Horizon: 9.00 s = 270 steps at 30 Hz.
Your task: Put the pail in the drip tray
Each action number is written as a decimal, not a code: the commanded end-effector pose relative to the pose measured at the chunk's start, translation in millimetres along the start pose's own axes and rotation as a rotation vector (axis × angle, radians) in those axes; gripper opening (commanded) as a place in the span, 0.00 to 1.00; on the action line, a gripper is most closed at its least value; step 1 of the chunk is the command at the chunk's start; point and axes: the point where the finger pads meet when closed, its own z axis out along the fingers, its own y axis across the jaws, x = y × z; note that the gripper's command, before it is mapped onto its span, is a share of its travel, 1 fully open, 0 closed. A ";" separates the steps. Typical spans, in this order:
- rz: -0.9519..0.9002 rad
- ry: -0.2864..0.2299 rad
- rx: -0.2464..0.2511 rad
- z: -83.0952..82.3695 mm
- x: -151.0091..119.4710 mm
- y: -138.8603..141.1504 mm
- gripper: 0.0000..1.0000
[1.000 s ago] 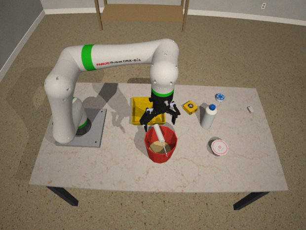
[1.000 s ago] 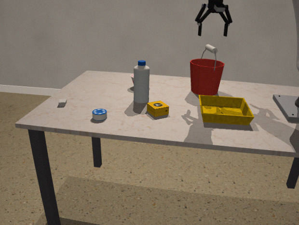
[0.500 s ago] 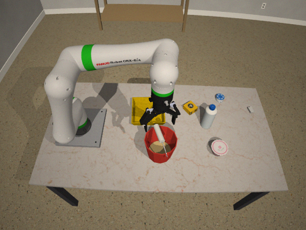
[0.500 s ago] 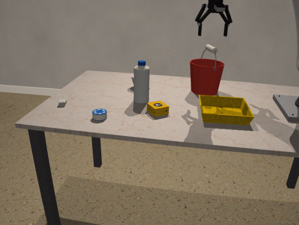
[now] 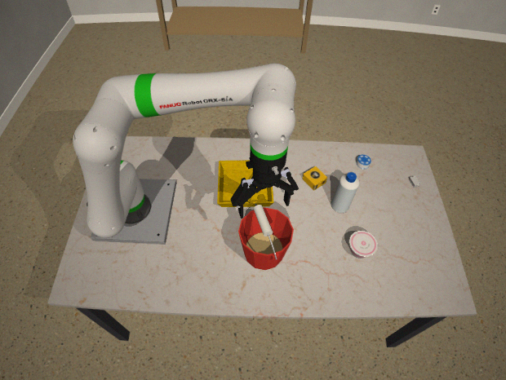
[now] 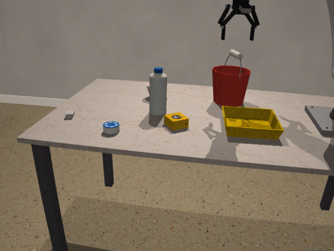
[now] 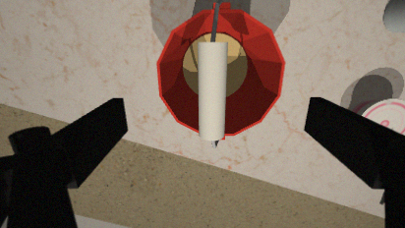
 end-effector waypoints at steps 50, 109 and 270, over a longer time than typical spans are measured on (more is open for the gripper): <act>0.000 -0.001 -0.001 75.0 -0.2 0.1 1.00; 0.000 -0.001 -0.001 79.2 -0.2 0.1 0.10; 0.000 -0.001 -0.001 -10.8 -0.1 0.0 0.10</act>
